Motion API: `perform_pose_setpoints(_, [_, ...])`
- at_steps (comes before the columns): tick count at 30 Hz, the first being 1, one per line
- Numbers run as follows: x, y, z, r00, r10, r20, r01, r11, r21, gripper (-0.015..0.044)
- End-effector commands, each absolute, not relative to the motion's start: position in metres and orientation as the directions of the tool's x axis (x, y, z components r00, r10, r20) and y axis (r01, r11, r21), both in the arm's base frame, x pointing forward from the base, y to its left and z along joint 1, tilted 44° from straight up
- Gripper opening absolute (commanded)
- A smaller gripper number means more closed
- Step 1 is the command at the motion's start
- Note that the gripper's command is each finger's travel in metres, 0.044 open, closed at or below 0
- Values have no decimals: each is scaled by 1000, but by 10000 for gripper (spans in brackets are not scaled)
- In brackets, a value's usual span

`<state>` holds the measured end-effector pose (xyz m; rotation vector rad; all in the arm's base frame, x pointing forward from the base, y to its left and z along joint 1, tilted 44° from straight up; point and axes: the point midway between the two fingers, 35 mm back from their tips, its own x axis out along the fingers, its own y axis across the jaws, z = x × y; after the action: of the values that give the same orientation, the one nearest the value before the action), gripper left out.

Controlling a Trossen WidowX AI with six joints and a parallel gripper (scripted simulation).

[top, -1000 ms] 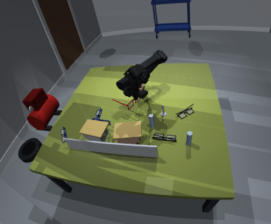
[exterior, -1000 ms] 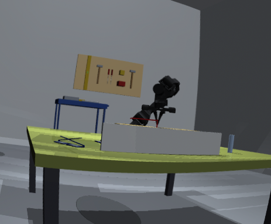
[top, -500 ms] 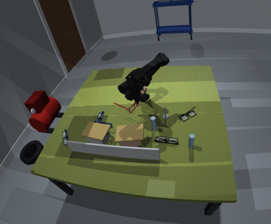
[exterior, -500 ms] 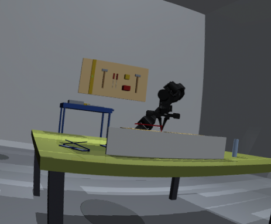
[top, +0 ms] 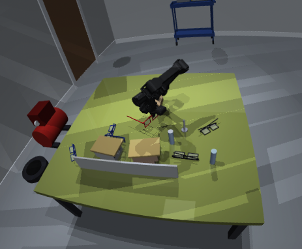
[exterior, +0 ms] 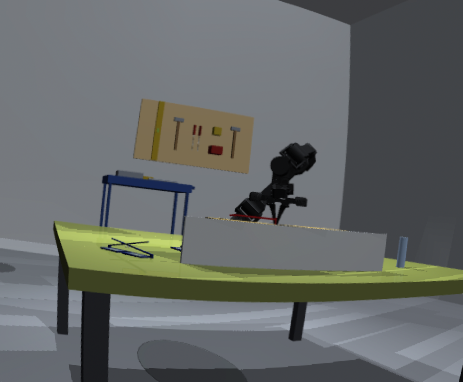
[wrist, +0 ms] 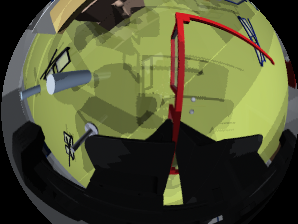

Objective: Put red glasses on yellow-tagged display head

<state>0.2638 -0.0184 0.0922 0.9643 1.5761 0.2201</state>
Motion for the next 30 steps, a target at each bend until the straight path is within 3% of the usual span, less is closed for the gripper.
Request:
perform_pose_setpoints(1, [264, -15, 89, 57, 681, -730, 456, 633, 626, 0])
perform_pose_setpoints(30, [266, 2, 71, 58, 680, -731, 456, 633, 626, 0])
